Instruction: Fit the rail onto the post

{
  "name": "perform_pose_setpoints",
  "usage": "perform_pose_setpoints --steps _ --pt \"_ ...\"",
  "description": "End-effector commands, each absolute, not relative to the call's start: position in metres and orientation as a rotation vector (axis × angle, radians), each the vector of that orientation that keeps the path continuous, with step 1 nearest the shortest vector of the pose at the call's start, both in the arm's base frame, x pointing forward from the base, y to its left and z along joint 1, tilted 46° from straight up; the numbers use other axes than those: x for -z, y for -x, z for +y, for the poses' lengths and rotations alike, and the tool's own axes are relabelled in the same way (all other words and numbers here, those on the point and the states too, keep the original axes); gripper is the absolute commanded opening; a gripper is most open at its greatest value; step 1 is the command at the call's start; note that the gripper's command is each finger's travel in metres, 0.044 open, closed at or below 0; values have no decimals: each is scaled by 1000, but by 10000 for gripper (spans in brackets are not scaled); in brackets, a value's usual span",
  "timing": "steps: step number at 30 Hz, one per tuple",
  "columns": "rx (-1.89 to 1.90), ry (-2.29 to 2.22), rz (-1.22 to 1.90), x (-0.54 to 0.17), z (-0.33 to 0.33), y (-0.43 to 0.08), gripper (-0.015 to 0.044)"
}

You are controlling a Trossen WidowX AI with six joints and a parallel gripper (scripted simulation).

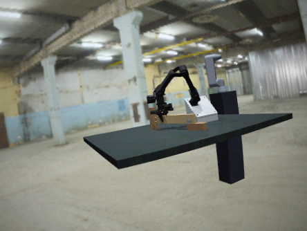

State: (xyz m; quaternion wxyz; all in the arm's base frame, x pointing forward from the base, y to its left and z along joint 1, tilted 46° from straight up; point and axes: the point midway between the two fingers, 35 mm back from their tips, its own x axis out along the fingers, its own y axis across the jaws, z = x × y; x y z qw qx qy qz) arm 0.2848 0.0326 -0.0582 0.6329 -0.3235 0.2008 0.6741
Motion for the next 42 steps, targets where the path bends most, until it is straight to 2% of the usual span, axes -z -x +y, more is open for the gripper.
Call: perform_pose_setpoints --steps 1,42 --pt "-1535 745 460 59 29 -286 0" --pt "-1534 746 460 67 20 -289 0"
